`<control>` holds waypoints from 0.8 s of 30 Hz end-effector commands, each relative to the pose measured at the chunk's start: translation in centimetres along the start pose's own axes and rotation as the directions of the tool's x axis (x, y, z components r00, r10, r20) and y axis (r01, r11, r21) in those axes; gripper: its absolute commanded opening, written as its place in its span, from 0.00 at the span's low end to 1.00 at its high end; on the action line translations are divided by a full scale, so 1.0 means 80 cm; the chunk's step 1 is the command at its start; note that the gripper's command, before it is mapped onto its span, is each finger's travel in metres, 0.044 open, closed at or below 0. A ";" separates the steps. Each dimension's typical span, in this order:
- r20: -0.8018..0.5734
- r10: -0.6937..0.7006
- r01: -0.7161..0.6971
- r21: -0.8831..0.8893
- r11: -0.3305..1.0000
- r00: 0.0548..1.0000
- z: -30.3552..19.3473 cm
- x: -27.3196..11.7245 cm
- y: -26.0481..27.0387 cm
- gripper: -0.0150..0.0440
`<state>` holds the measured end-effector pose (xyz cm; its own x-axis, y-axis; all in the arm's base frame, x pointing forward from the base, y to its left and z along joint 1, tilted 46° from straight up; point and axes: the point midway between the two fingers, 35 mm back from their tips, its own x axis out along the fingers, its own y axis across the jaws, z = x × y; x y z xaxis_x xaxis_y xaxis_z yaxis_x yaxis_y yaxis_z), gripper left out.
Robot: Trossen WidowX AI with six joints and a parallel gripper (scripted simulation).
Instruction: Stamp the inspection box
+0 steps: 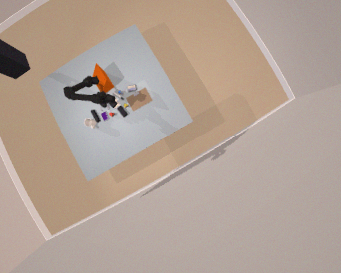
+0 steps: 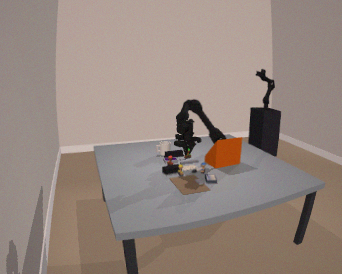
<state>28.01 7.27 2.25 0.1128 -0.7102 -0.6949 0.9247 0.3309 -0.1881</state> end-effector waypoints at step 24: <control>-0.002 -0.003 0.003 0.000 1.000 1.000 -0.001 0.024 0.000 0.25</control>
<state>28.26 6.28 1.05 0.1100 -0.7061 -0.6995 0.9264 0.3278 -0.1852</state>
